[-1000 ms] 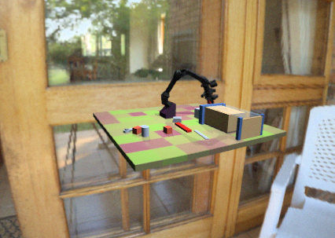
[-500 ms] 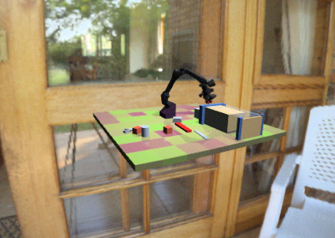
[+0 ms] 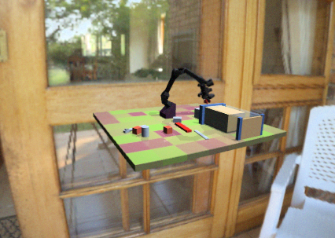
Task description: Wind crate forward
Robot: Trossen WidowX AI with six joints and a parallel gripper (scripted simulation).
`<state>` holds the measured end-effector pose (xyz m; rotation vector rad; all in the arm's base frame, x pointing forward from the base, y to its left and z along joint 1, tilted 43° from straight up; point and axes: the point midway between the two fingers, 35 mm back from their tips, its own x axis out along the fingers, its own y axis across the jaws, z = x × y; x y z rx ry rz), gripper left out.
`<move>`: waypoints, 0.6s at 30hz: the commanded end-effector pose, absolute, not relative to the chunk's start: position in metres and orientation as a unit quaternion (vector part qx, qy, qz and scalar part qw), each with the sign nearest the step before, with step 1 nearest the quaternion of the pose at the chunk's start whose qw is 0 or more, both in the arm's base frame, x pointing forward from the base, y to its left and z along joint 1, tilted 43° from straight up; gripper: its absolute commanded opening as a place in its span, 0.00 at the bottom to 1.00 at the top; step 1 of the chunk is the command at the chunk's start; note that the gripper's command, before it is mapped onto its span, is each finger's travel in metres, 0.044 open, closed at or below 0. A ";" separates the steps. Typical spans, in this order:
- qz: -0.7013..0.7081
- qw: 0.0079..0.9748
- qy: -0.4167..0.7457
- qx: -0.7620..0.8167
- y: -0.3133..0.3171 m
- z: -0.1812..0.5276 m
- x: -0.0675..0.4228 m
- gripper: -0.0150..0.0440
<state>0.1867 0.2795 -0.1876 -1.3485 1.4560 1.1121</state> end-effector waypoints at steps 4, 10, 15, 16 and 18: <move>0.444 0.419 0.581 -0.538 0.279 -0.188 0.186 0.52; 0.444 0.419 0.581 -0.538 0.279 -0.188 0.186 0.79; 0.444 0.419 0.581 -0.538 0.279 -0.188 0.186 1.00; 0.444 0.419 0.581 -0.538 0.279 -0.188 0.186 1.00; 0.444 0.419 0.581 -0.538 0.281 -0.186 0.187 1.00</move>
